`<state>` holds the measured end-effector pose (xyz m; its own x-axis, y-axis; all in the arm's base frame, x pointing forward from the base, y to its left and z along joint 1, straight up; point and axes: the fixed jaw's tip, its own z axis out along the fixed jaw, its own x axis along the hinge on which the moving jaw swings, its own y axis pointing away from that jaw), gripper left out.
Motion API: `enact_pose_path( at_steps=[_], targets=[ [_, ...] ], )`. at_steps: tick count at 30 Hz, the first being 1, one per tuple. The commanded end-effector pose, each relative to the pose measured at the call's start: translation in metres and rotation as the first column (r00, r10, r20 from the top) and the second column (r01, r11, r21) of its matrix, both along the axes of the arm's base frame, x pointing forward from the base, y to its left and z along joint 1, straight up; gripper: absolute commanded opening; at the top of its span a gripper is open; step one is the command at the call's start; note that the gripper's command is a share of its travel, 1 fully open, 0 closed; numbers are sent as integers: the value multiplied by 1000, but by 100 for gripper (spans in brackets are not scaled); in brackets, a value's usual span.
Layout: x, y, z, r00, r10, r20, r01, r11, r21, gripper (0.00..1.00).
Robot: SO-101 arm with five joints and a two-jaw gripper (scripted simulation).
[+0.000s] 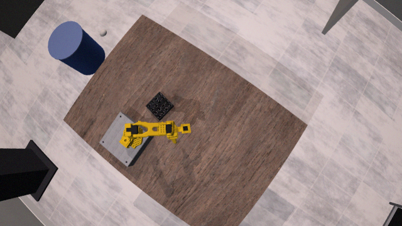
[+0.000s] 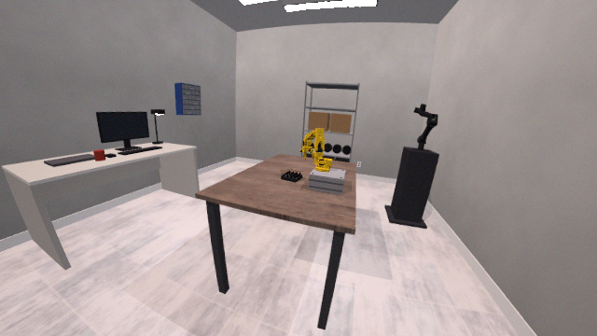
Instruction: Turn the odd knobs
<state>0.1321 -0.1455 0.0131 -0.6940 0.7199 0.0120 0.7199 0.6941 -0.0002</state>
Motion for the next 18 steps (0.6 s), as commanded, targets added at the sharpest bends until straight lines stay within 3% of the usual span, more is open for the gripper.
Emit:
enact_pose_path(
  at_steps=[1, 18],
  targets=[
    [-1, -3, 4, 999, -34, 8, 34, 999, -8, 40],
    [-1, -4, 4, 999, -49, 8, 49, 999, -8, 40]
  ],
)
